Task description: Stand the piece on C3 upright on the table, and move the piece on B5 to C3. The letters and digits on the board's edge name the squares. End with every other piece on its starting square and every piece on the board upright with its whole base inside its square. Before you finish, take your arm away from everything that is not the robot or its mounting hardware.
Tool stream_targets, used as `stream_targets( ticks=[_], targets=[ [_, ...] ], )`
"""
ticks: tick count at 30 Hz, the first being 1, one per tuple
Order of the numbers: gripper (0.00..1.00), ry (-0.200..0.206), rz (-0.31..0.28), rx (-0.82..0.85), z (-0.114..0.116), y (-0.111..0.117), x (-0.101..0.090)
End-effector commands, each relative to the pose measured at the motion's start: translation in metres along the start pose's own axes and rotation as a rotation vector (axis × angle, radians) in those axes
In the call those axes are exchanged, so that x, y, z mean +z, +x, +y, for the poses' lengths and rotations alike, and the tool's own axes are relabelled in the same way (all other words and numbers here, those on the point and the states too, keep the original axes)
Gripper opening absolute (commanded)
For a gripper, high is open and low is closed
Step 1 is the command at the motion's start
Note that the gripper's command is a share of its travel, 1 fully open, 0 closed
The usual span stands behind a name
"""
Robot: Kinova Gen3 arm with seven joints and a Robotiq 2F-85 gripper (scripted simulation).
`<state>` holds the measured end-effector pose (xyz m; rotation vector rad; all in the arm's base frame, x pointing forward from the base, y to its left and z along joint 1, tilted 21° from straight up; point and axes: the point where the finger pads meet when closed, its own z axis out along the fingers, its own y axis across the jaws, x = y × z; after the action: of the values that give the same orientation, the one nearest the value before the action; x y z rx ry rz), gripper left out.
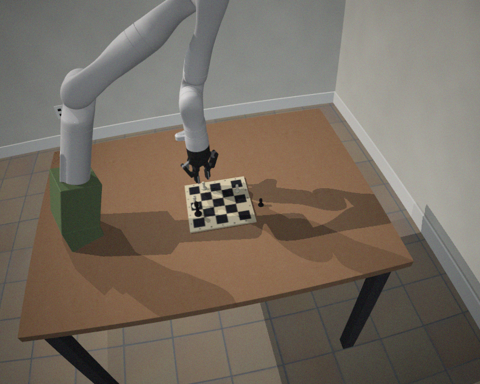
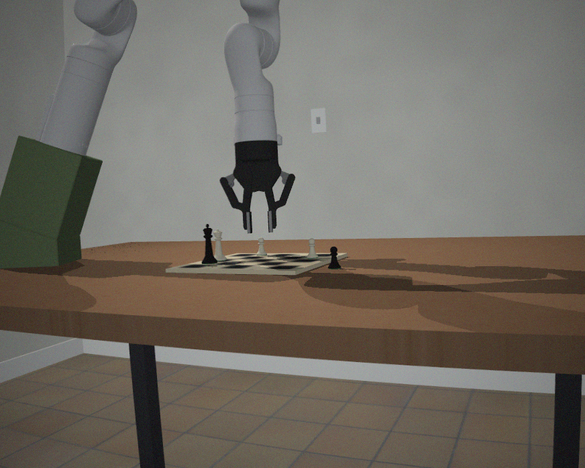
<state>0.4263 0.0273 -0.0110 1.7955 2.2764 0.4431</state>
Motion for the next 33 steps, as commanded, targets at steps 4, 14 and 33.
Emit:
stream_targets(
  ticks=[4,14,33],
  targets=[
    [0.34,-0.001,0.000,0.000,0.000,0.000,0.000],
    [0.34,-0.001,0.000,0.000,0.000,0.000,0.004],
    [0.34,-0.001,0.000,0.000,0.000,0.000,0.032]
  ],
)
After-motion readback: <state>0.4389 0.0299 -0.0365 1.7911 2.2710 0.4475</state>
